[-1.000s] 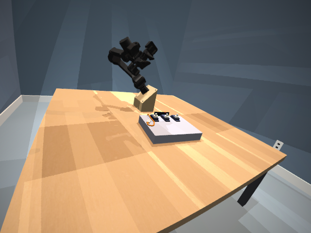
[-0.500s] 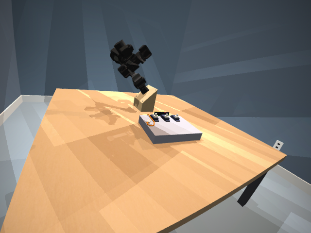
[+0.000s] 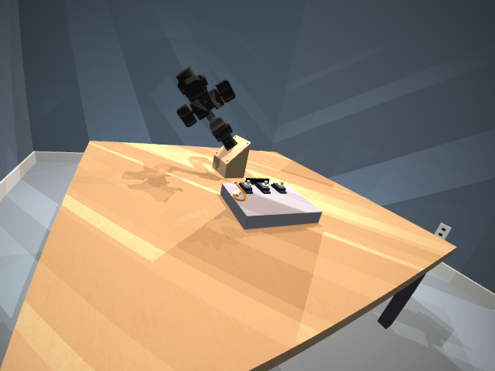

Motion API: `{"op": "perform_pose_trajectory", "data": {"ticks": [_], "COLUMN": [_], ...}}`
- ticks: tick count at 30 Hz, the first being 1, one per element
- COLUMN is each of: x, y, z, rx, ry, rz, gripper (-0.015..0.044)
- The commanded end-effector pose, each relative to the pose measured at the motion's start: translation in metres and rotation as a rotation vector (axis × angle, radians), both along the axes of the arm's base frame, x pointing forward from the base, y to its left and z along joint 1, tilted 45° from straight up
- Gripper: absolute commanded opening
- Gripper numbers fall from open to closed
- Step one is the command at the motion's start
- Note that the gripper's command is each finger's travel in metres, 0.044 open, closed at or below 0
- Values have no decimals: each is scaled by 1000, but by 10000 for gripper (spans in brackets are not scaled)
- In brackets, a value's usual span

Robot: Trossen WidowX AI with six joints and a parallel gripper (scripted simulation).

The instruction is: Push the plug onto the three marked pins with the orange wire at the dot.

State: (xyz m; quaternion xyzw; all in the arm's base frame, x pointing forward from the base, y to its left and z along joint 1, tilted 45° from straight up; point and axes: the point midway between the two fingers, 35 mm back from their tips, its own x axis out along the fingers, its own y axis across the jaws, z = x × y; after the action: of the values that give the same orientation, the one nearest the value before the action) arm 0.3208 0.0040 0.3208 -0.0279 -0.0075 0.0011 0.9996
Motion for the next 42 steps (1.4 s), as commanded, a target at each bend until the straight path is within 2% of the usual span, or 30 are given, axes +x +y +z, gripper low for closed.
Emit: {"op": "perform_pose_trajectory", "data": {"ticks": [1, 22, 42], "x": [8, 42, 61], "y": [-4, -15, -23], "z": [-7, -56, -104], "rx": [-77, -568, -1060], "ry": [48, 374, 695], "rz": [-28, -58, 56], "gripper": [115, 115, 115]}}
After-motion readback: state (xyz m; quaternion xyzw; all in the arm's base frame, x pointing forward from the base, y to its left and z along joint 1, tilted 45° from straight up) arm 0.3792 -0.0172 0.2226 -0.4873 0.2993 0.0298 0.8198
